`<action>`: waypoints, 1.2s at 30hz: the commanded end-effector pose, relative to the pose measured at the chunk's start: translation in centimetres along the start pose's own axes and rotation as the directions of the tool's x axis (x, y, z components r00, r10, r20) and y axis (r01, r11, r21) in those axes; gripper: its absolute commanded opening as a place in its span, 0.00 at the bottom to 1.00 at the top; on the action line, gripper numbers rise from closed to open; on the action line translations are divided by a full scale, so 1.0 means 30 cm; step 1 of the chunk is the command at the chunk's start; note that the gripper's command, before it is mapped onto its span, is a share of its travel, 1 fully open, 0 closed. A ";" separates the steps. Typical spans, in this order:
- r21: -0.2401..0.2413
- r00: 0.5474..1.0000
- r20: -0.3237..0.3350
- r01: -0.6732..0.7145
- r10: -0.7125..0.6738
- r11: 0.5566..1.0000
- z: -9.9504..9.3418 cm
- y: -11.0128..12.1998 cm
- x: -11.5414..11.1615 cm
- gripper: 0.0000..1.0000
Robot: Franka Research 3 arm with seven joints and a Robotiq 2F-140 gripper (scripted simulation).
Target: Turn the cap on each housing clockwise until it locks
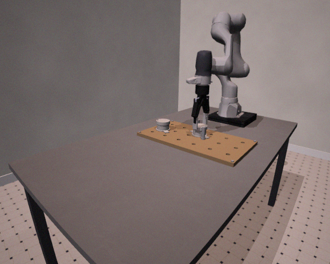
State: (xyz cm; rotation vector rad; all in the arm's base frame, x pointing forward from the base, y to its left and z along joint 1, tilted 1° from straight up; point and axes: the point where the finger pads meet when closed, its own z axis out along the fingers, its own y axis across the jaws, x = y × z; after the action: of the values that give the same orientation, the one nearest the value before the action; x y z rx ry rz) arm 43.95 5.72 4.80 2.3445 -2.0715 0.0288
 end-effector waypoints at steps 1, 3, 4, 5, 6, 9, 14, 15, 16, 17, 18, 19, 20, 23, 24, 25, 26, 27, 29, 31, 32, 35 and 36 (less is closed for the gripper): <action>0.001 1.000 0.002 0.003 -0.003 1.000 0.003 0.000 0.003 0.78; 0.001 1.000 0.002 0.003 -0.003 1.000 0.003 0.000 0.003 0.78; 0.001 1.000 0.002 0.003 -0.003 1.000 0.003 0.000 0.003 0.78; 0.001 1.000 0.002 0.003 -0.003 1.000 0.003 0.000 0.003 0.78; 0.001 1.000 0.002 0.003 -0.003 1.000 0.003 0.000 0.003 0.78; 0.001 1.000 0.002 0.003 -0.003 1.000 0.003 0.000 0.003 0.78; 0.001 1.000 0.002 0.003 -0.003 1.000 0.003 0.000 0.003 0.78; 0.001 1.000 0.002 0.003 -0.003 1.000 0.003 0.000 0.003 0.78; 0.001 1.000 0.002 0.003 -0.003 1.000 0.003 0.000 0.003 0.78; 0.001 1.000 0.002 0.003 -0.003 1.000 0.003 0.000 0.003 0.78; 0.001 1.000 0.002 0.003 -0.003 1.000 0.003 0.000 0.003 0.78; 0.001 1.000 0.002 0.003 -0.003 1.000 0.003 0.000 0.003 0.78; 0.001 1.000 0.002 0.003 -0.003 1.000 0.003 0.000 0.003 0.78; 0.001 1.000 0.002 0.003 -0.003 1.000 0.003 0.000 0.003 0.78; 0.001 1.000 0.002 0.003 -0.003 1.000 0.003 0.000 0.003 0.78; 0.001 1.000 0.002 0.003 -0.003 1.000 0.003 0.000 0.003 0.78; 0.001 1.000 0.002 0.003 -0.003 1.000 0.003 0.000 0.003 0.78; 0.001 1.000 0.002 0.003 -0.003 1.000 0.003 0.000 0.003 0.78; 0.001 1.000 0.002 0.003 -0.003 1.000 0.003 0.000 0.003 0.78; 0.001 1.000 0.002 0.003 -0.003 1.000 0.003 0.000 0.003 0.78; 0.001 1.000 0.002 0.003 -0.003 1.000 0.003 0.000 0.003 0.78; 0.001 1.000 0.002 0.003 -0.003 1.000 0.003 0.000 0.003 0.78; 0.001 1.000 0.002 0.003 -0.003 1.000 0.003 0.000 0.003 0.10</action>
State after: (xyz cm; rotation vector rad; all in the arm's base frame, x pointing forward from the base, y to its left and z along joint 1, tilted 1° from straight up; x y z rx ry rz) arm 43.97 5.72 4.80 2.3452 -2.0718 0.0296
